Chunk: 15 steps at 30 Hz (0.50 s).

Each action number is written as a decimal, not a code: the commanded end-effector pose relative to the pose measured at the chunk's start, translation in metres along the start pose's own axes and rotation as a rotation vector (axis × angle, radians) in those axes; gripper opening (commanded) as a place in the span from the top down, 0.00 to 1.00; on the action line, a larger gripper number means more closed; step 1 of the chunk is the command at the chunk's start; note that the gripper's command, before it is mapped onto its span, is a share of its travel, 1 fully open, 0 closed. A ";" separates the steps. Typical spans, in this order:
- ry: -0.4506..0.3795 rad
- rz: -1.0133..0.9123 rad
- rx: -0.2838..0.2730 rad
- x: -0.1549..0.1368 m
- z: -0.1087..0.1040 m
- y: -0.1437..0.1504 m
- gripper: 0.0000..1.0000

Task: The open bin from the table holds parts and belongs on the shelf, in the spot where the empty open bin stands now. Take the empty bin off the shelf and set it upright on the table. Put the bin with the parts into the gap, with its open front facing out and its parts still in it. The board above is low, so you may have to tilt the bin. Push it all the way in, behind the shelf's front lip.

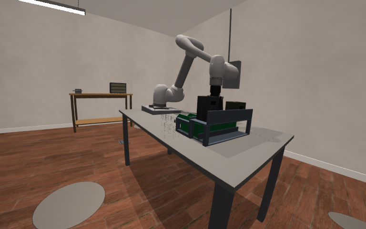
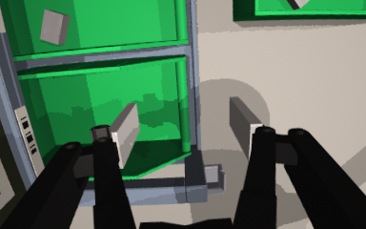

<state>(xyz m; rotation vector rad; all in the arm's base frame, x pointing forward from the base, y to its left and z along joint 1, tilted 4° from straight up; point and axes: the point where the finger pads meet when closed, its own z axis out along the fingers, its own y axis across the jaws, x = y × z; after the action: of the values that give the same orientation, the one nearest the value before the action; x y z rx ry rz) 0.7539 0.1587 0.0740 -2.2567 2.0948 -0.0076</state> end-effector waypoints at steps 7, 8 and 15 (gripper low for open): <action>0.000 0.000 0.000 0.000 0.004 0.000 0.38; 0.000 0.000 0.000 0.000 0.004 0.000 0.38; 0.000 0.000 0.000 0.000 0.009 0.000 0.38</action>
<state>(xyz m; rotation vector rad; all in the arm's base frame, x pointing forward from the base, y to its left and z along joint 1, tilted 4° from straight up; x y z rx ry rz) 0.7542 0.1590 0.0670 -2.2567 2.0948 -0.0076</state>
